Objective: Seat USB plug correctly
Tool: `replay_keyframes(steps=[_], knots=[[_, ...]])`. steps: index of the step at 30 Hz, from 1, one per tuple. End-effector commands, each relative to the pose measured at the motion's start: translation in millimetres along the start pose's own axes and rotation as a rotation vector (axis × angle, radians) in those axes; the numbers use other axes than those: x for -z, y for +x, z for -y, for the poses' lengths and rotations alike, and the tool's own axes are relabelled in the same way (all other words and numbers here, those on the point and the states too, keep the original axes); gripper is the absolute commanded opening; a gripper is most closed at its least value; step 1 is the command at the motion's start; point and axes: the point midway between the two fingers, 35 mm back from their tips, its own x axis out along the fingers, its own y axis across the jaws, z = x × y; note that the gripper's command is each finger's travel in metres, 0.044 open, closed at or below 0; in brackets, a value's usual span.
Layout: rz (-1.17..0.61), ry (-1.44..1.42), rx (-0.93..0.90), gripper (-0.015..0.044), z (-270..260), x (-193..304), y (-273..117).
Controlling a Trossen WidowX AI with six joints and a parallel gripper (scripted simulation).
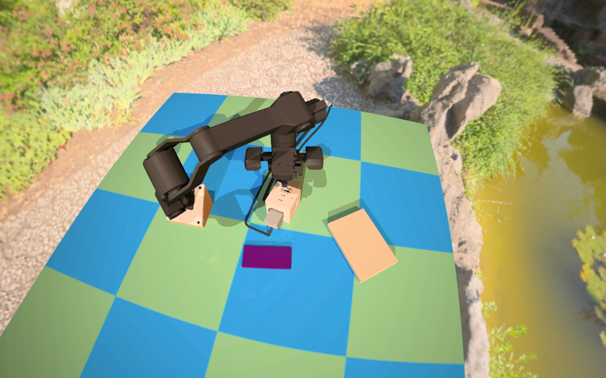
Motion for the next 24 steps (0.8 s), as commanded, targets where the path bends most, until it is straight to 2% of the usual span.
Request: replay_keyframes(steps=[1,14,24], knots=[[0.001,0.095,0.002,0.0,0.5,0.0,0.4],[0.001,0.431,0.002,0.0,0.5,0.0,0.4],[0.001,0.449,0.002,0.0,0.5,0.0,0.4]])
